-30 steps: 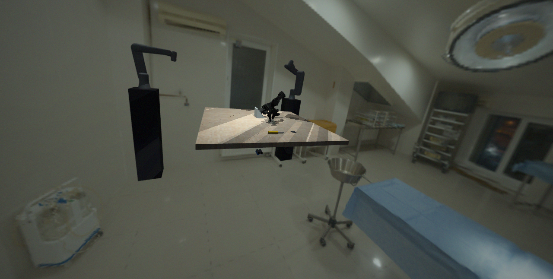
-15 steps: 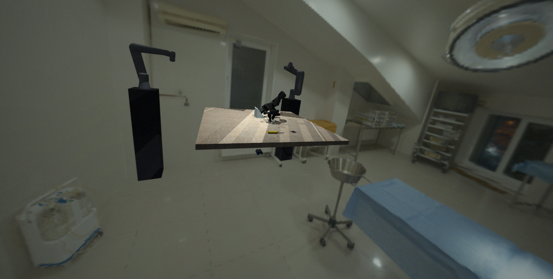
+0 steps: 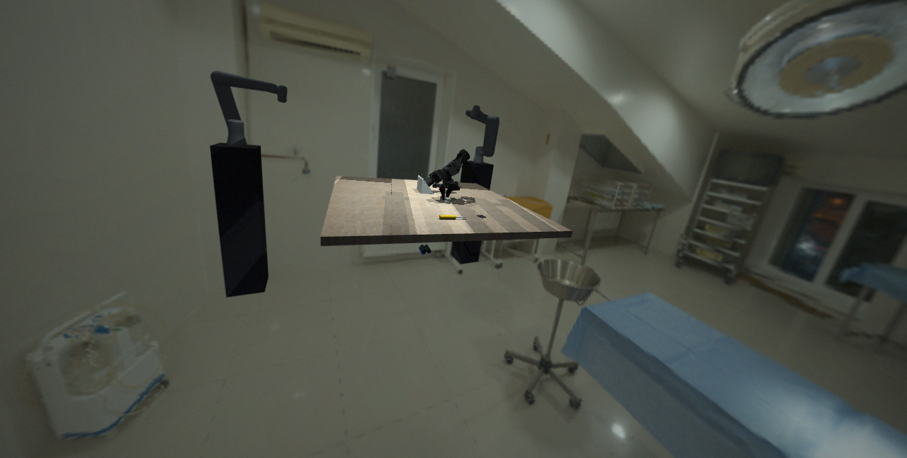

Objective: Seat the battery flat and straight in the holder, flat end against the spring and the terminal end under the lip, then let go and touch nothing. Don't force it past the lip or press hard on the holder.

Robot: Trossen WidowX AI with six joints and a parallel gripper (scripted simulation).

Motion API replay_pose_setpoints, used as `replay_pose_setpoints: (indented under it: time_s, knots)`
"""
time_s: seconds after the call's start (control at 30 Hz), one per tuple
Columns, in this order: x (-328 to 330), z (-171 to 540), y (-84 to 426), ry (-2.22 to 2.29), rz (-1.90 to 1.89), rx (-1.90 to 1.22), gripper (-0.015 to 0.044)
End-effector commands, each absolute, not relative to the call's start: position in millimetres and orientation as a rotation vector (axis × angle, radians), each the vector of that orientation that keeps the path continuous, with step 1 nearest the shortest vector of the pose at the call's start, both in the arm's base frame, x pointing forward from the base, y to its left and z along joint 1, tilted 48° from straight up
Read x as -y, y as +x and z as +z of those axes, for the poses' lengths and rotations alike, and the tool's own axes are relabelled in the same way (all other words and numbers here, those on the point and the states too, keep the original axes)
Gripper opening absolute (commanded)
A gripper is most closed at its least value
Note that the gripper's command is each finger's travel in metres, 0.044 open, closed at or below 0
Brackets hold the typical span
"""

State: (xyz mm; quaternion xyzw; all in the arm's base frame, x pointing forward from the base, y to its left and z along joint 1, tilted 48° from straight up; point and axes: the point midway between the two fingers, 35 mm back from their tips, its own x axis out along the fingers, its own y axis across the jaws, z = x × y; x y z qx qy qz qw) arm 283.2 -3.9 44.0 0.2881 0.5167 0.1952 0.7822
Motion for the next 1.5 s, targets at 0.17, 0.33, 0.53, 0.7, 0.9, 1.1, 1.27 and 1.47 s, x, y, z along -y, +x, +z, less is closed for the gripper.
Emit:
replay_pose_setpoints:
  time_s: [0.17, 0.33, 0.53, 0.7, 0.9, 1.1, 1.27, 1.47]
  knots:
    - [2.9, 39.8, 281.6, 0.609, 0.437, -1.184, 0.0071]
    - [2.4, 39.9, 282.1, 0.600, 0.450, -1.211, 0.0071]
    - [1.7, 40.3, 282.7, 0.590, 0.465, -1.243, 0.0071]
    - [0.9, 40.6, 283.0, 0.580, 0.478, -1.269, 0.0071]
    - [-0.1, 41.1, 283.4, 0.569, 0.494, -1.302, 0.0071]
    - [-1.0, 41.9, 283.6, 0.557, 0.510, -1.332, 0.0071]
    - [-1.4, 42.5, 284.6, 0.551, 0.518, -1.349, 0.0071]
    - [-1.1, 43.2, 288.4, 0.550, 0.518, -1.351, 0.0071]
